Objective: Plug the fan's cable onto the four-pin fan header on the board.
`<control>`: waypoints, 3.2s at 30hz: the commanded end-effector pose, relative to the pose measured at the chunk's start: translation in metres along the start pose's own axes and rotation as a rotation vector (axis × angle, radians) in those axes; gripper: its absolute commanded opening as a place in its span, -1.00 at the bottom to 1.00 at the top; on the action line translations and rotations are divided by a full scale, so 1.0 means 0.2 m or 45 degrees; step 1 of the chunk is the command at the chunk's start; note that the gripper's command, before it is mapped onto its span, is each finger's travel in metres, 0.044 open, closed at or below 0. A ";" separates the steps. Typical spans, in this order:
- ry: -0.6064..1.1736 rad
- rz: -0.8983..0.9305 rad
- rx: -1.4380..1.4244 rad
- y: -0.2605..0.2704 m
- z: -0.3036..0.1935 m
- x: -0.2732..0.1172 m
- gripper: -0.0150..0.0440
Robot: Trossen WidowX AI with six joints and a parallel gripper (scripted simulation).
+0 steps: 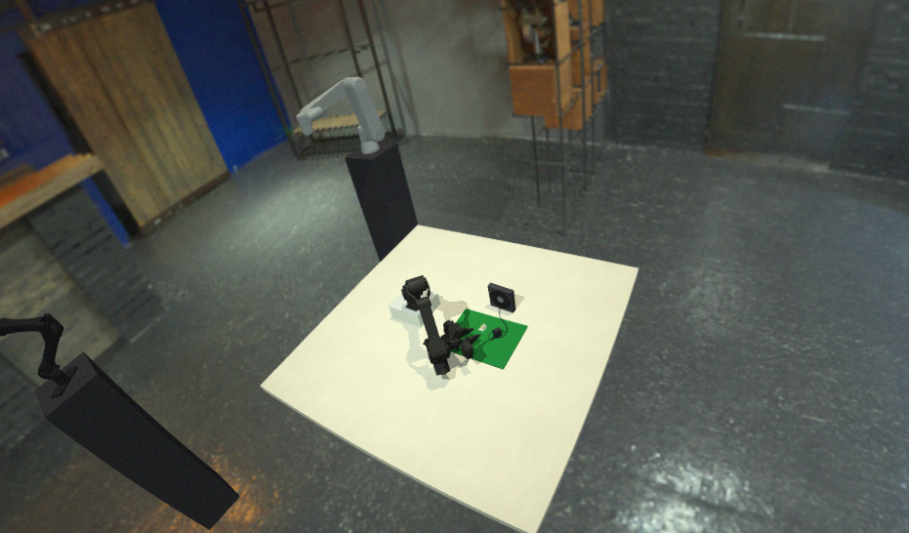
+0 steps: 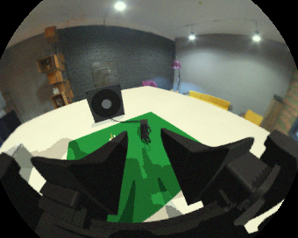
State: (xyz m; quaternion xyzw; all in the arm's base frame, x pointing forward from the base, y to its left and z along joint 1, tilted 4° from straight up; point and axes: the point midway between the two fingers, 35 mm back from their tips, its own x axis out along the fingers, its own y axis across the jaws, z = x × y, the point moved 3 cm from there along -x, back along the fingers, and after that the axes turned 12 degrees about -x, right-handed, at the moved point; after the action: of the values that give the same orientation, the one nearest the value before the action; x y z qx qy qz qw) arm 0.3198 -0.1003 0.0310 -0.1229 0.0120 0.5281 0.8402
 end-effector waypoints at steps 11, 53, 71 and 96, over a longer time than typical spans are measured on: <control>0.210 0.338 0.059 0.04 0.08 0.10 1.00; 1.398 0.551 0.079 -0.03 0.34 0.22 1.00; 1.641 0.373 0.043 -0.10 0.45 0.24 1.00; 1.686 0.299 0.048 -0.09 0.31 0.77 1.00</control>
State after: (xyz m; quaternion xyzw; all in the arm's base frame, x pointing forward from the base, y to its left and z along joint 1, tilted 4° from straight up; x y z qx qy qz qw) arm 0.4032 0.0395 0.1101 -0.4089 0.5376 0.4248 0.6027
